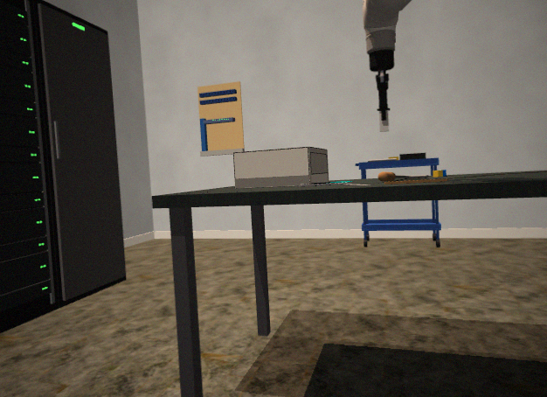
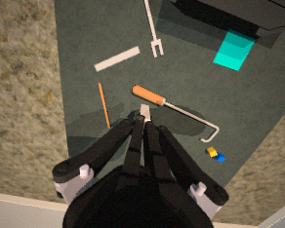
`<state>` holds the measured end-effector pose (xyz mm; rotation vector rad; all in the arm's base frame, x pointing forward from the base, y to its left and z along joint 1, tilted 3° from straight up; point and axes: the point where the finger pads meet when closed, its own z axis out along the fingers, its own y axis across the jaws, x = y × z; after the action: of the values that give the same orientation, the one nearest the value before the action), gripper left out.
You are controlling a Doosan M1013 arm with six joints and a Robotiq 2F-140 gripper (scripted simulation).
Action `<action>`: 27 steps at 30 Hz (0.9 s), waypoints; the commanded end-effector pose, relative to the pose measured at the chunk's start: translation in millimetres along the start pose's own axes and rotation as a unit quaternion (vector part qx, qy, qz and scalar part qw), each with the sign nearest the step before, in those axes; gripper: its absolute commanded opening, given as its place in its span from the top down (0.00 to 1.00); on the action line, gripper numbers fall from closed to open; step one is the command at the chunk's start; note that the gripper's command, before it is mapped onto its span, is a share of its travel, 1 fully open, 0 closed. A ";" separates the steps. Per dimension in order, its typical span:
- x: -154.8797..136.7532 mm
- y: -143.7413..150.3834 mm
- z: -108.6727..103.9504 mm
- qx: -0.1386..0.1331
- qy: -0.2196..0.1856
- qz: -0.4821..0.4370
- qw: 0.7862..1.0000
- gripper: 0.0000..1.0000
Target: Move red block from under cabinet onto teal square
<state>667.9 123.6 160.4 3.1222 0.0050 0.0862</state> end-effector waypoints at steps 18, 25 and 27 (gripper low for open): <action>2.3 0.8 -5.5 0.002 0.001 0.238 0.971 1.00; 2.6 1.2 -5.5 0.008 -0.003 0.428 0.904 1.00; 2.6 1.2 -5.5 0.009 -0.004 0.454 0.891 1.00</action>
<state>668.6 123.0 161.4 2.9467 -1.1847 0.0663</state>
